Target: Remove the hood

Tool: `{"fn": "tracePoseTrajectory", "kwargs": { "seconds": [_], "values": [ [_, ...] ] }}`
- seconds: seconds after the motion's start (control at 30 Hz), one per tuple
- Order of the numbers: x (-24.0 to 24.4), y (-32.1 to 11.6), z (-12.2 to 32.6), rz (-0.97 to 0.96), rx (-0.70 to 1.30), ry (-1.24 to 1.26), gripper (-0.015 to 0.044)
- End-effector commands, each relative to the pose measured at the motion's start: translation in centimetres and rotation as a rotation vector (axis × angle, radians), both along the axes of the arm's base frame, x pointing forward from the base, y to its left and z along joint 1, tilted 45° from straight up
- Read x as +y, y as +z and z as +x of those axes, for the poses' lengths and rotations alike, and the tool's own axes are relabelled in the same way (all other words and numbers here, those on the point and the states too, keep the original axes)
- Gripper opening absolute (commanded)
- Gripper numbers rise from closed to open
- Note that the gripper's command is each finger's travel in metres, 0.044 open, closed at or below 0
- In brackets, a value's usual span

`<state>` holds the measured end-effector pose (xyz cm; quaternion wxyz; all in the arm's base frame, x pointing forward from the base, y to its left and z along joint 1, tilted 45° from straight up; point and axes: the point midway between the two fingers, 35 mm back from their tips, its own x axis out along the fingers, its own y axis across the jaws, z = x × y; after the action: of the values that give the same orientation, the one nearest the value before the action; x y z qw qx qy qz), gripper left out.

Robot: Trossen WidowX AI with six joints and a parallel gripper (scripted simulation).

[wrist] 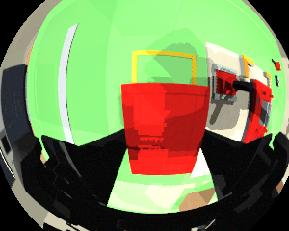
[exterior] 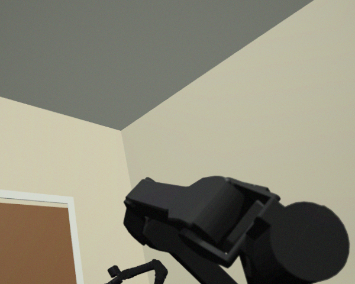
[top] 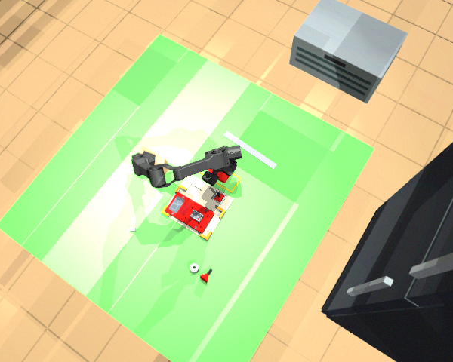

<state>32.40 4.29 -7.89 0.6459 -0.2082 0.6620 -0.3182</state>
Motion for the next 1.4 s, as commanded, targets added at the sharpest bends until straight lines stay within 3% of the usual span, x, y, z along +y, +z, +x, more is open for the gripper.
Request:
{"fn": "tracePoseTrajectory", "kwargs": {
  "seconds": [0.0, 1.37],
  "values": [
    [-0.3, -0.2, -0.2, -0.005, 0.007, 0.005, 0.0],
    [-1.7, -1.6, -0.5, -0.007, 0.007, 0.005, 0.0]
  ]
}}
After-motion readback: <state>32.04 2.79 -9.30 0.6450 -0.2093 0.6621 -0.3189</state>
